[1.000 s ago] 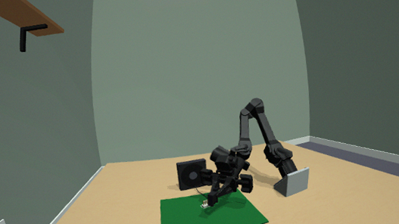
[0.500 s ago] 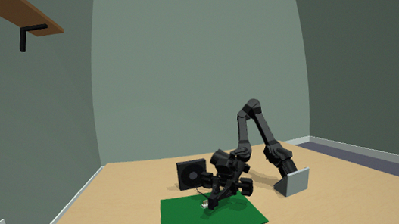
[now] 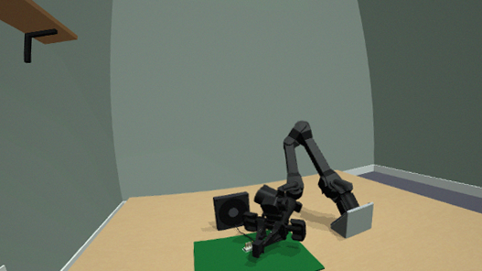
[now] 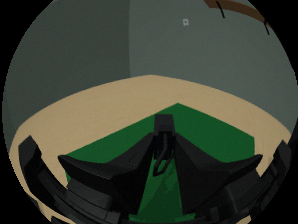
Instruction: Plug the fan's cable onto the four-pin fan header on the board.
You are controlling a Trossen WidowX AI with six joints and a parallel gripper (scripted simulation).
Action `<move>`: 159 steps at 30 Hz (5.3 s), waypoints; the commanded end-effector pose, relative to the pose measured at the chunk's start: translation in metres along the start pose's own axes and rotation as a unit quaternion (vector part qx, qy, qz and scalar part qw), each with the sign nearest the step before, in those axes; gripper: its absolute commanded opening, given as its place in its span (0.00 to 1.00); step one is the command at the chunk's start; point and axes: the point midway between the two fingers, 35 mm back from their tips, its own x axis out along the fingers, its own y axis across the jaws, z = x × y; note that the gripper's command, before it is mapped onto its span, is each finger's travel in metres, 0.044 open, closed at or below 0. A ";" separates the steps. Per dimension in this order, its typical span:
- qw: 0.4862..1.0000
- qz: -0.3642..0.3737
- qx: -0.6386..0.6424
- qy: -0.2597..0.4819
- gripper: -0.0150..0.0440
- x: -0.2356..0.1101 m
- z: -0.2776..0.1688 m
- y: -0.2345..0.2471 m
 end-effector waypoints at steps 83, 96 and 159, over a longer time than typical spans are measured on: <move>1.000 0.001 -0.001 0.000 0.49 0.003 -0.018 0.003; 1.000 0.001 -0.001 0.000 0.49 0.003 -0.018 0.003; 0.952 0.157 0.165 0.204 1.00 -0.077 0.025 0.019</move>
